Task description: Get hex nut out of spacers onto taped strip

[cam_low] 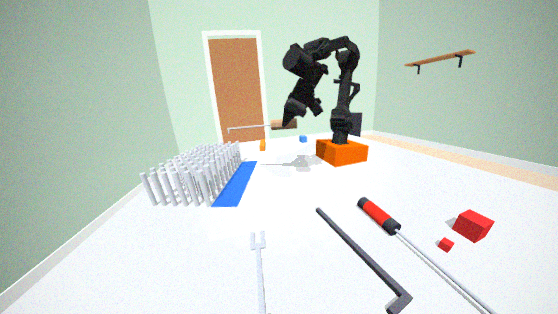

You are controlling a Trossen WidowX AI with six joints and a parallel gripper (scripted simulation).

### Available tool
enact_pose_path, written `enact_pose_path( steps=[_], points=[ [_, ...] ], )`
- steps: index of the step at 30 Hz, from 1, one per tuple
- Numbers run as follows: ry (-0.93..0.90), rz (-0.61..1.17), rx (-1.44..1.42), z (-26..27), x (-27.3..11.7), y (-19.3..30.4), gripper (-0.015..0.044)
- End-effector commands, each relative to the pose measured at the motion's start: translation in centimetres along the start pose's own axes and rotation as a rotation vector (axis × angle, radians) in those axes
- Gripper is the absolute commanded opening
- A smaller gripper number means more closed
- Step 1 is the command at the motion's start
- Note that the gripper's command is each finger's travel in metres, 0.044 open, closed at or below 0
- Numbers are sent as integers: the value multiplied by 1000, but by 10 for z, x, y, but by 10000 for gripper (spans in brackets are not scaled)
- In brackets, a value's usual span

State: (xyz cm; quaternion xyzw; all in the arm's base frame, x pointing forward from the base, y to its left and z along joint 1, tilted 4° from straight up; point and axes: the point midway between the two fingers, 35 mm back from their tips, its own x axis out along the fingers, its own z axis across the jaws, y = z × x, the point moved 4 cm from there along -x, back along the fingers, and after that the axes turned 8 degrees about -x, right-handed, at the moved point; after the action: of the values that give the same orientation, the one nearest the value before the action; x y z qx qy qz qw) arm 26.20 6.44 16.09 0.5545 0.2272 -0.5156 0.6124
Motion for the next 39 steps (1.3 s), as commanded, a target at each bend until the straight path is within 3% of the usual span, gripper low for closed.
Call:
enact_pose_path(
  steps=[1,11,33,39],
  points=[
    [2,45,-123,-5,-7,-5,0],
    [2,47,-128,-9,-1,-7,0],
    [0,48,-127,-48,116,-78,0],
    [1,49,-127,-49,122,-83,0]
  ],
)
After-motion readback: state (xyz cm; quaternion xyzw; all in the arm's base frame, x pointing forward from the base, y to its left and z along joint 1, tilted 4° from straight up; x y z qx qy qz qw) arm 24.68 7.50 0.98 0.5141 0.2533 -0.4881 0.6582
